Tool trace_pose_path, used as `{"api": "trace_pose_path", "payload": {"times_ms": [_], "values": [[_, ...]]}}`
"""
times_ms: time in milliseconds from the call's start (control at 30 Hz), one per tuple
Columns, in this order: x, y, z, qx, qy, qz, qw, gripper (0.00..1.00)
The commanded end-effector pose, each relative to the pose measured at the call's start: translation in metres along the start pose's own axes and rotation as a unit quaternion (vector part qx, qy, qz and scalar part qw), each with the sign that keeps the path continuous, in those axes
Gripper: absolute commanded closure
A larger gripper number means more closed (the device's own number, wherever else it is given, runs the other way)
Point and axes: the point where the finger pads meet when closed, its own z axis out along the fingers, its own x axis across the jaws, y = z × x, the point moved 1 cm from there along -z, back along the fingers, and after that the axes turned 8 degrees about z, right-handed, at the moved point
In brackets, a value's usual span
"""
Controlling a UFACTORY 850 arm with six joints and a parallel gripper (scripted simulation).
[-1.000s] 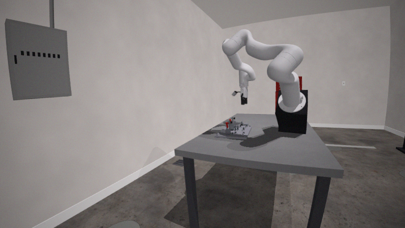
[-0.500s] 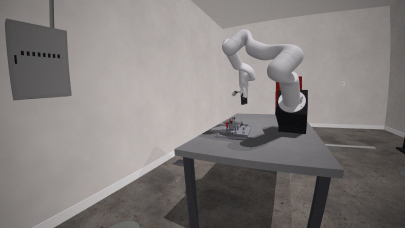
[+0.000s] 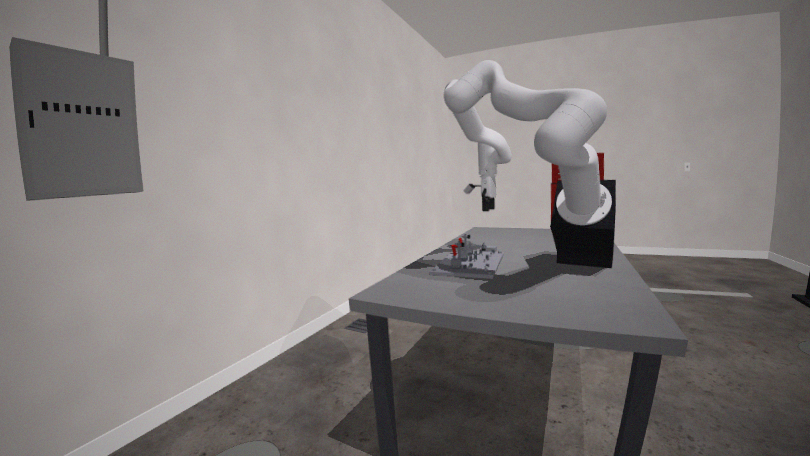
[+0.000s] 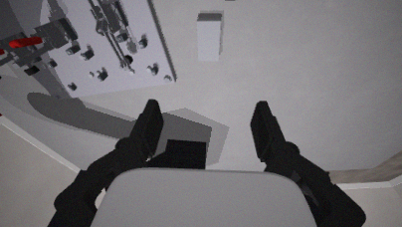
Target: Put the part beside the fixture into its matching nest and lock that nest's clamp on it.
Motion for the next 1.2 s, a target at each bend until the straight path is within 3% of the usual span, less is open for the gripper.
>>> {"api": "trace_pose_path", "payload": {"times_ms": [0,267,767,1167], "values": [[0.0,-0.001,0.013,0.001,0.0,0.0,1.0,0.0],[0.0,-0.001,0.037,0.001,0.0,0.0,1.0,0.0],[0.0,-0.001,0.11,0.001,0.0,0.0,1.0,0.0],[0.0,-0.001,0.144,0.001,0.0,0.0,1.0,0.0]]}}
